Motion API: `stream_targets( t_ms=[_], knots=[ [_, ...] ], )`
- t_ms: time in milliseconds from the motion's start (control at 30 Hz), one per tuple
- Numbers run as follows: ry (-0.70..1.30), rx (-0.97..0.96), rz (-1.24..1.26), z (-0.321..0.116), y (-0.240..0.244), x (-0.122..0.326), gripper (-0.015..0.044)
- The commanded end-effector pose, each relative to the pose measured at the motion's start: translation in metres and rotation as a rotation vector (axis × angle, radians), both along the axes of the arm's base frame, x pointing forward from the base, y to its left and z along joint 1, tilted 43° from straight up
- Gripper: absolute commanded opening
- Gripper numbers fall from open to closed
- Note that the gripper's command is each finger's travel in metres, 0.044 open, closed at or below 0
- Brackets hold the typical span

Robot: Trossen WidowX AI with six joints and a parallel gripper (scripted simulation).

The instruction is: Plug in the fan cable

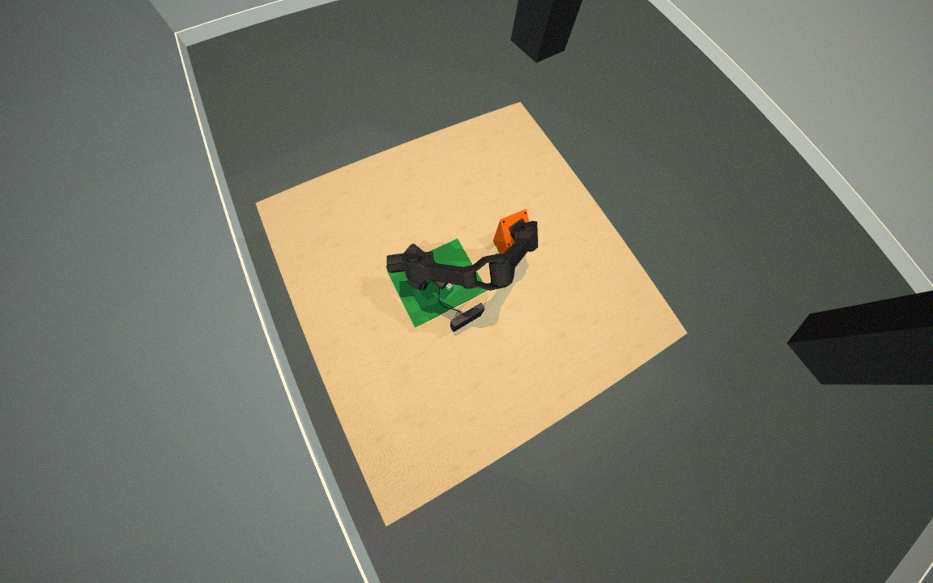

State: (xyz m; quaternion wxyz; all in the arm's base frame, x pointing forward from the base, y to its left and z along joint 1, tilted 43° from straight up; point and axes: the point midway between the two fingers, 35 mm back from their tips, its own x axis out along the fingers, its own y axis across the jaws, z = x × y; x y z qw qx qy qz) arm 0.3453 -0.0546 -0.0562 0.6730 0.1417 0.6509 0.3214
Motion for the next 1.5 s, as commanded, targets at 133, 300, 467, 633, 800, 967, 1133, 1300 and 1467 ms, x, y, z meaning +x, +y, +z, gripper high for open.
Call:
stream_targets(
  t_ms=[133,300,467,633,800,967,1133,1300,1467],
  knots=[
    [-0.001,0.0,0.0,0.0,0.0,0.0,0.023],
    [-0.001,0.0,0.0,0.0,0.0,0.0,0.0196],
    [-0.001,0.0,0.0,0.0,0.0,0.0,0.0163],
    [-0.001,0.0,0.0,0.0,0.0,0.0,0.013],
    [-0.001,0.0,0.0,0.0,0.0,0.0,0.0096],
    [-0.001,0.0,0.0,0.0,0.0,0.0,0.0063],
    [0.0,-0.001,-0.001,0.003,-0.004,0.0,0.0],
    [0.001,-0.002,-0.002,0.014,-0.015,-0.002,0.0],
    [0.003,-0.003,-0.003,0.026,-0.026,-0.004,0.0]
  ],
)
